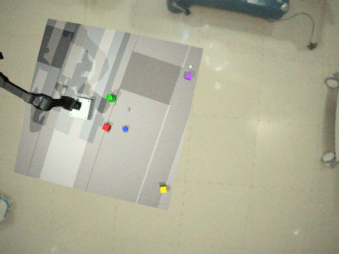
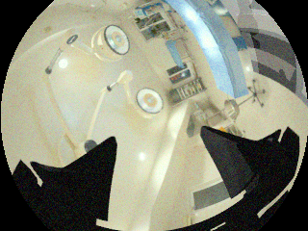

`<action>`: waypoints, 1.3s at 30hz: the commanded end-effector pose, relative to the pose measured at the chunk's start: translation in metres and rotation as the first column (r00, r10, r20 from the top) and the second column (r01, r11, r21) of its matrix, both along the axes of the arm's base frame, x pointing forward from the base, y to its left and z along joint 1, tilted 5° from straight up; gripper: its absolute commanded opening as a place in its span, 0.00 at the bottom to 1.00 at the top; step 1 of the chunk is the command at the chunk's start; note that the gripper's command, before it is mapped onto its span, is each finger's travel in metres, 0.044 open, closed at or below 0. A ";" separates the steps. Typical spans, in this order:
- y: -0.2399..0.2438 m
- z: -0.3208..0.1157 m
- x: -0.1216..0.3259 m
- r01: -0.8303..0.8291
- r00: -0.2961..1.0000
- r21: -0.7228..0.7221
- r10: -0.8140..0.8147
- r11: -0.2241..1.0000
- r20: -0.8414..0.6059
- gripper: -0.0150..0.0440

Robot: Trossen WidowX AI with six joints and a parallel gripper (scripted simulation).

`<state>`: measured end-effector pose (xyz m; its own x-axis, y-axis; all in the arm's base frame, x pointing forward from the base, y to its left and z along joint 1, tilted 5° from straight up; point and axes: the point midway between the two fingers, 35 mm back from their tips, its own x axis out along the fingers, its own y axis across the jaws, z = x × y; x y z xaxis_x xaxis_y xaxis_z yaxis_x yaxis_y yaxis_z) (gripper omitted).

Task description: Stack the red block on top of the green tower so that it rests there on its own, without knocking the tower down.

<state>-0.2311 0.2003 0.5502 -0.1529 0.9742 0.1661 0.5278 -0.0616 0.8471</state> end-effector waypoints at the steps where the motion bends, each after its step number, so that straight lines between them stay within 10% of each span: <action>1: 0.000 0.000 0.000 0.001 1.000 0.000 -0.001 1.000 0.002 0.98; 39: 0.171 -0.100 0.174 0.552 0.494 -0.027 -0.301 0.833 0.816 1.00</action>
